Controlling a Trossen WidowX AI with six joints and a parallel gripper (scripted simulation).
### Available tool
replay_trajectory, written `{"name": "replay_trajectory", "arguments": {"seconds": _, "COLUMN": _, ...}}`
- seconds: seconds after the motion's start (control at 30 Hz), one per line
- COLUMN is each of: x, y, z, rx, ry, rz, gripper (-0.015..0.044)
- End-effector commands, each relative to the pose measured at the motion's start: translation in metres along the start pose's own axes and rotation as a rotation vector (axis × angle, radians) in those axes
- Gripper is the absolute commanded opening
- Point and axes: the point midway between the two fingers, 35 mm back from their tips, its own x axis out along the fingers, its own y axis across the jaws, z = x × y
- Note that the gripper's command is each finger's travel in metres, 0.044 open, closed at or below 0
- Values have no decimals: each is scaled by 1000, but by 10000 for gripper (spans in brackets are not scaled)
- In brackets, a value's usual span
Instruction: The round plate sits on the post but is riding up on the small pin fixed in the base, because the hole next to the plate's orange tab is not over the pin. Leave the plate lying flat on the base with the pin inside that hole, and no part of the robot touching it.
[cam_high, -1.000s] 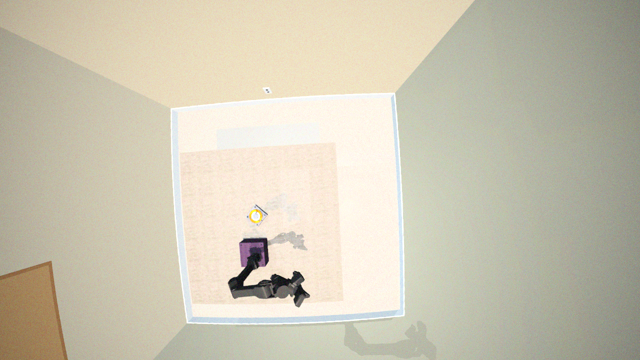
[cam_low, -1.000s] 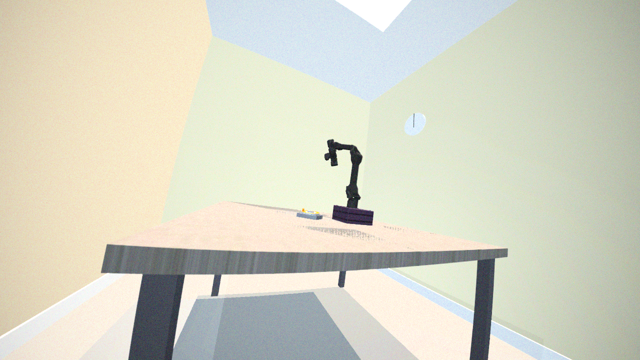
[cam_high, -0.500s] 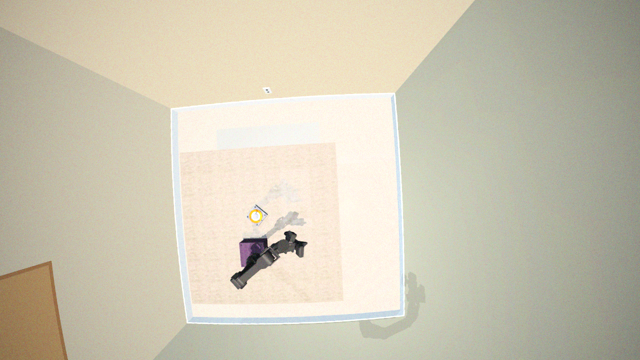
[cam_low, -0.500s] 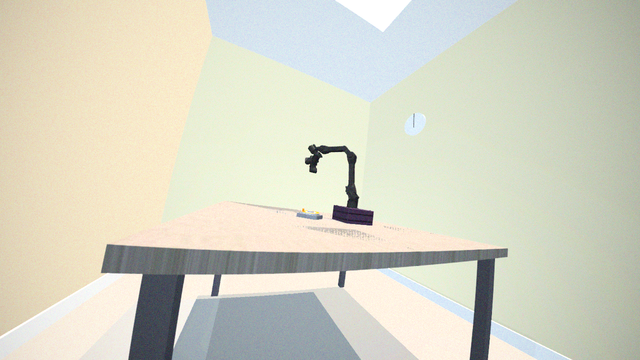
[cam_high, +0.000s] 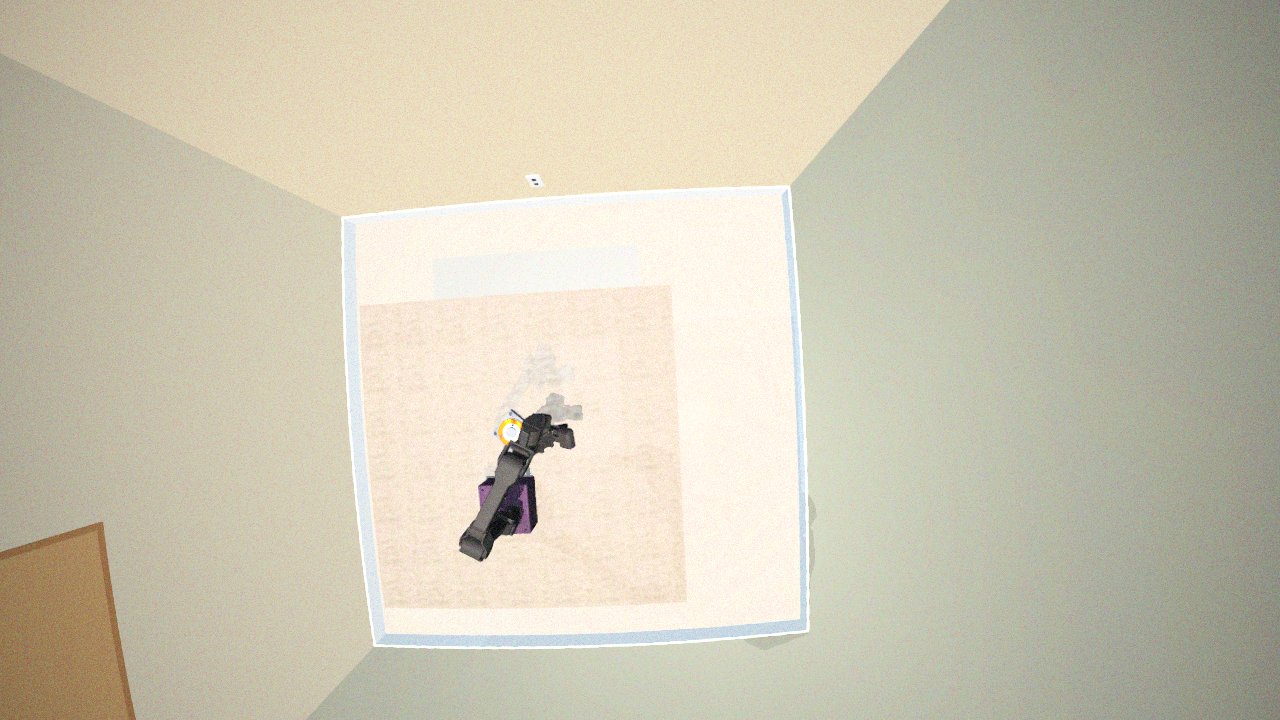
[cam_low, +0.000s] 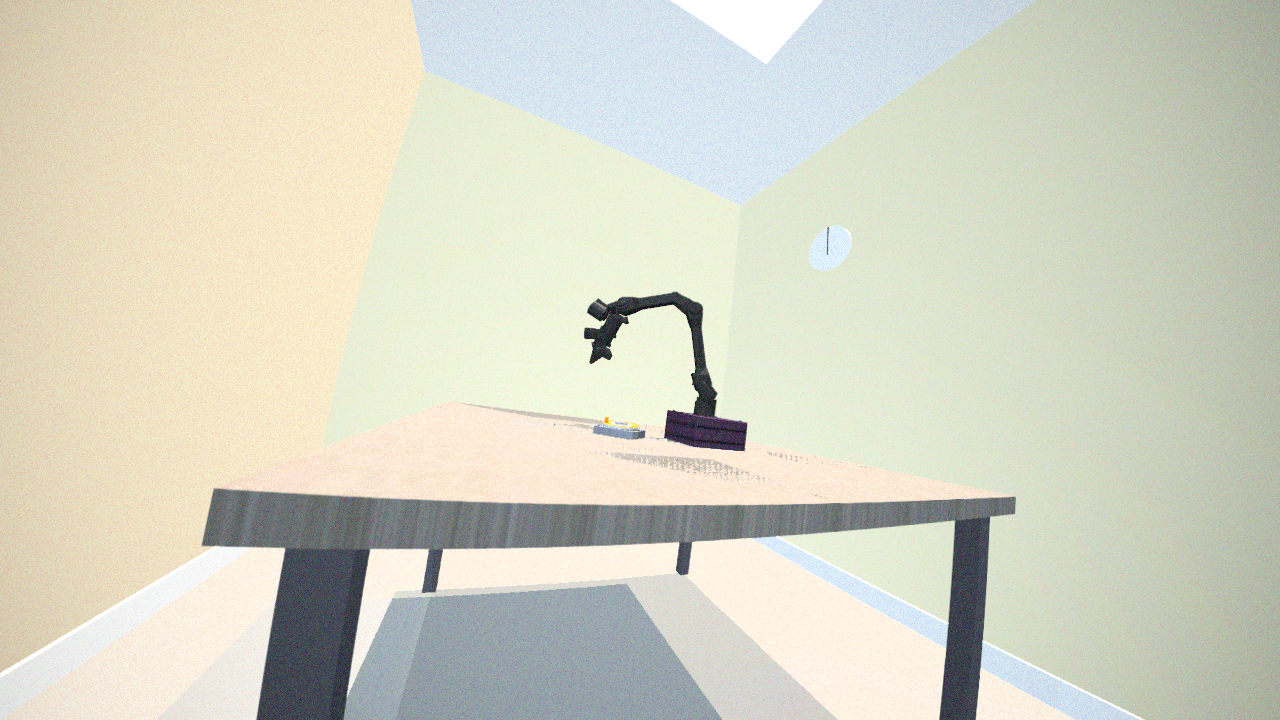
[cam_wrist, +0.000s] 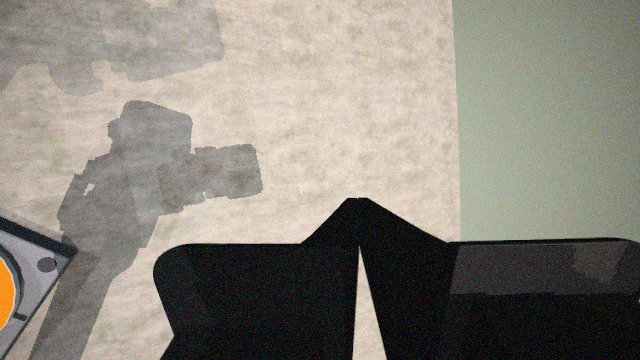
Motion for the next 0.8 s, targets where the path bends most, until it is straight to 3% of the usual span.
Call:
{"name": "replay_trajectory", "arguments": {"seconds": 0.0, "x": 7, "y": 74, "z": 14, "rx": -7, "ry": 5, "rz": 156, "gripper": 0}}
{"name": "replay_trajectory", "arguments": {"seconds": 0.47, "x": -13, "y": 283, "z": -13, "rx": -12, "ry": 218, "rz": 541, "gripper": 0}}
{"name": "replay_trajectory", "arguments": {"seconds": 0.77, "x": -7, "y": 293, "z": -16, "rx": -12, "ry": 225, "rz": 546, "gripper": 0}}
